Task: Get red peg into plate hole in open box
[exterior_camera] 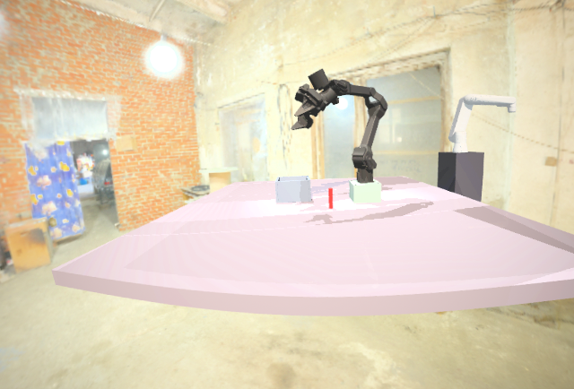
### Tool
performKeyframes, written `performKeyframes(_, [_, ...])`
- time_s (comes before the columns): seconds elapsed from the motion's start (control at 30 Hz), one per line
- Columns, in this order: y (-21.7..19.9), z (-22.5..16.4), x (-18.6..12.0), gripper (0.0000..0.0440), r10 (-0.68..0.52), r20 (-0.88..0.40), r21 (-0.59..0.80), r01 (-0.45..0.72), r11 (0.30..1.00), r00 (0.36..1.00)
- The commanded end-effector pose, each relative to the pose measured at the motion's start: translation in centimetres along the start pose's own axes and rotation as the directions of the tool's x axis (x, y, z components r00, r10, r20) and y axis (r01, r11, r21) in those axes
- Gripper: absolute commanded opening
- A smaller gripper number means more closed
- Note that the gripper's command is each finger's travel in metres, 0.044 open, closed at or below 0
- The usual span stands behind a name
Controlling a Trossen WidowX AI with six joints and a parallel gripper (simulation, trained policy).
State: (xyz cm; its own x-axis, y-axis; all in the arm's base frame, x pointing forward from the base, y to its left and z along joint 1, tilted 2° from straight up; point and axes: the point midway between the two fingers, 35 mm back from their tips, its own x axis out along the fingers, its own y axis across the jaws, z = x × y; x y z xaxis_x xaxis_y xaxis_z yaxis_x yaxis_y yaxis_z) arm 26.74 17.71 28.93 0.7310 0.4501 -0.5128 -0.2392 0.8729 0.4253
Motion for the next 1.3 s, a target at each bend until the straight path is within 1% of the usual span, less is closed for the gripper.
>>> performKeyframes(0.0, [-1.3, -2.5, 1.2, 0.044, -0.076, -0.094, 0.041, 0.08, 0.996, 0.993])
performKeyframes(0.23, [-3.8, -7.2, 2.6, 0.0439, -0.198, -0.264, 0.12, 0.236, 0.964, 0.944])
performKeyframes(0.37, [-5.3, -9.7, 2.9, 0.0437, -0.265, -0.352, 0.156, 0.336, 0.929, 0.897])
performKeyframes(0.5, [-6.9, -12.0, 2.9, 0.0435, -0.33, -0.433, 0.183, 0.44, 0.879, 0.839])
performKeyframes(0.7, [-9.1, -15.1, 2.5, 0.0431, -0.417, -0.538, 0.21, 0.595, 0.776, 0.733])
performKeyframes(0.87, [-10.9, -17.5, 2.1, 0.0429, -0.477, -0.609, 0.223, 0.714, 0.664, 0.634])
performKeyframes(1.0, [-12.1, -19.0, 2.0, 0.0428, -0.508, -0.65, 0.234, 0.785, 0.574, 0.565])
performKeyframes(1.13, [-13.0, -20.4, 2.3, 0.0428, -0.525, -0.675, 0.249, 0.83, 0.498, 0.518])
performKeyframes(1.27, [-13.7, -21.7, 2.8, 0.0428, -0.531, -0.689, 0.271, 0.855, 0.443, 0.494])
